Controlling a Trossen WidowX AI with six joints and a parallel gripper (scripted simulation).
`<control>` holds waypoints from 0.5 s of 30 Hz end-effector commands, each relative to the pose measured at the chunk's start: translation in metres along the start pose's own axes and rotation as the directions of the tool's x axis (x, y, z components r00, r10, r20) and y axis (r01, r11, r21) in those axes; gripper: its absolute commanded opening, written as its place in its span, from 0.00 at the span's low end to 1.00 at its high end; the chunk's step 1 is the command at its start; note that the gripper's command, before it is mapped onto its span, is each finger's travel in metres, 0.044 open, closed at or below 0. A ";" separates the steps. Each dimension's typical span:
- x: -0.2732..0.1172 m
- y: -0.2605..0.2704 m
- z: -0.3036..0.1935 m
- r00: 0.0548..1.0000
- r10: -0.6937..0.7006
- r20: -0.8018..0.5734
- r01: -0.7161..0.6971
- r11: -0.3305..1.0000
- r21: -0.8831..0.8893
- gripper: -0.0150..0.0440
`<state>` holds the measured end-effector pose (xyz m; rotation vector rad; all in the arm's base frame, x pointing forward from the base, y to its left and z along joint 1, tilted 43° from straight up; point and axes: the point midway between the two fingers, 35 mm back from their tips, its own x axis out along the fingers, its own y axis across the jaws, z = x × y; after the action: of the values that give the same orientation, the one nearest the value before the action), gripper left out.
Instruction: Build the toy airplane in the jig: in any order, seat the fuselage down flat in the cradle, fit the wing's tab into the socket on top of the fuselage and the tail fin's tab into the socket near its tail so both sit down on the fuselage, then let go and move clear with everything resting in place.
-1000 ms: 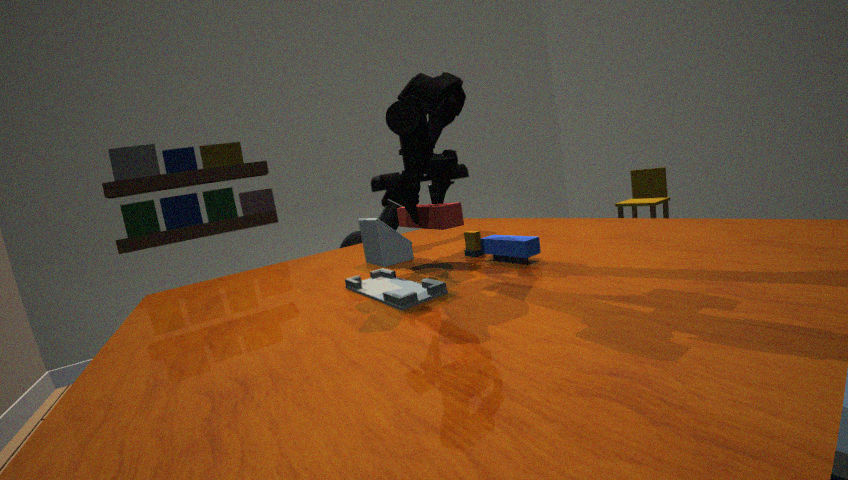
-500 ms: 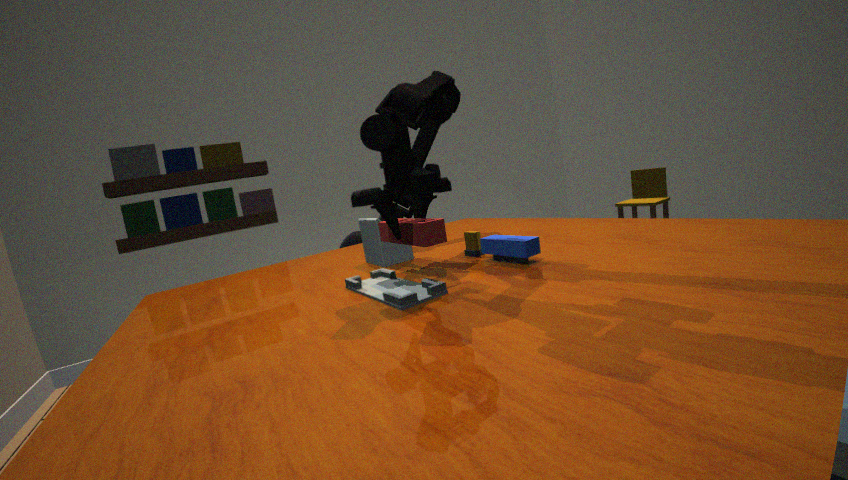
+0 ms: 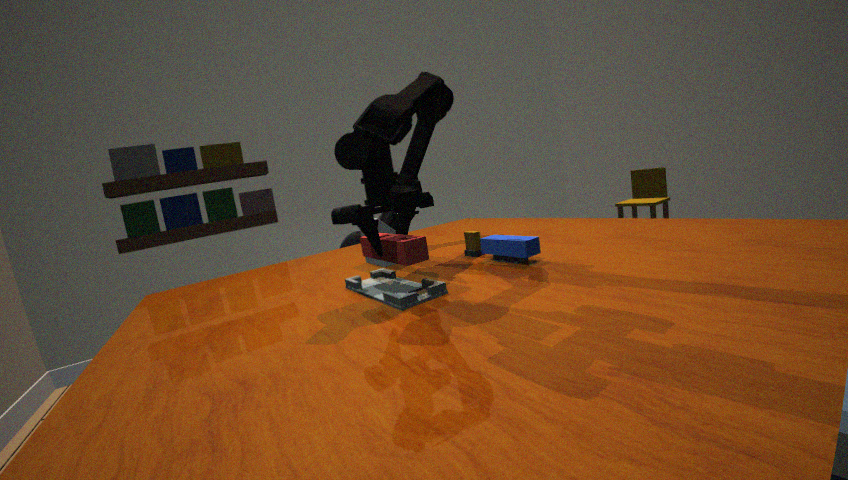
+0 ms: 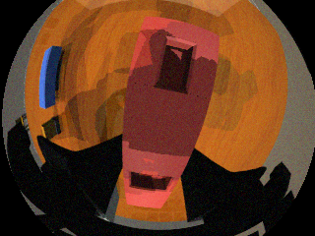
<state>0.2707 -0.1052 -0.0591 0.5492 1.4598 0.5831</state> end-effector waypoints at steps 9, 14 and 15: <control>0.002 -0.004 -0.001 1.000 -0.002 -0.002 0.002 1.000 -0.007 0.58; 0.002 -0.004 -0.001 1.000 -0.002 -0.002 0.002 1.000 -0.007 0.58; 0.002 -0.004 -0.001 1.000 -0.002 -0.002 0.002 1.000 -0.007 0.58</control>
<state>0.2702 -0.1062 -0.0626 0.5487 1.4583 0.5857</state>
